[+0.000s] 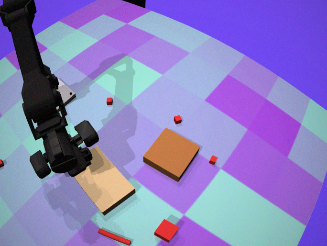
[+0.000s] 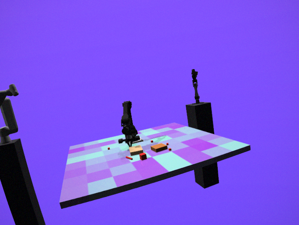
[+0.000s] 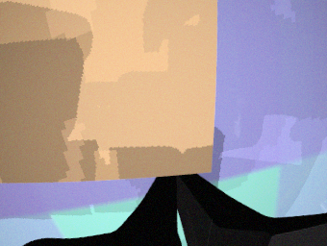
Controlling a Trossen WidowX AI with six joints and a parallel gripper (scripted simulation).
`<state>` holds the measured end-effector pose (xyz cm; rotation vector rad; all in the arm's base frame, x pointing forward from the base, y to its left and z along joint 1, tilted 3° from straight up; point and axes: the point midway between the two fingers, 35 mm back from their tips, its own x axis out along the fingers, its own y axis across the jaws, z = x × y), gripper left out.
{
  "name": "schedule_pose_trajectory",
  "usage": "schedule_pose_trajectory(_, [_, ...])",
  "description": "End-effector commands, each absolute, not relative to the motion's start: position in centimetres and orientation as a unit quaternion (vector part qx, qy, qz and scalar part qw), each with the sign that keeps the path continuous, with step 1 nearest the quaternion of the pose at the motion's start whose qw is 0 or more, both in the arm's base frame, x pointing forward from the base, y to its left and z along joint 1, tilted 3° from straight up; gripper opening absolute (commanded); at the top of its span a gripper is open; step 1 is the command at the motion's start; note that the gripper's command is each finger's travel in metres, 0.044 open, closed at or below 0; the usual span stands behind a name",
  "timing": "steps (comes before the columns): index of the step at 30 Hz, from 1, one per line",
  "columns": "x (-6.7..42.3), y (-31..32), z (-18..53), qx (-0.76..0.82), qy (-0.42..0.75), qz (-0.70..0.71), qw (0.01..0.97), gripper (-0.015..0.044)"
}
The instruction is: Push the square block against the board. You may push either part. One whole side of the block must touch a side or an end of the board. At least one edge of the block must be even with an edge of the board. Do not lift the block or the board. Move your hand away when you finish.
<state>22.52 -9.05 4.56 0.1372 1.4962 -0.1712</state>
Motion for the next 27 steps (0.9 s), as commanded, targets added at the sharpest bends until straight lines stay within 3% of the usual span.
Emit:
schedule_pose_trajectory(1, [23.2, -9.2, 4.6, 0.062, 0.677, -0.079, 0.729, 0.0])
schedule_pose_trajectory(27, [25.7, -9.6, 4.9, 0.062, 0.676, -0.079, 0.73, 0.0])
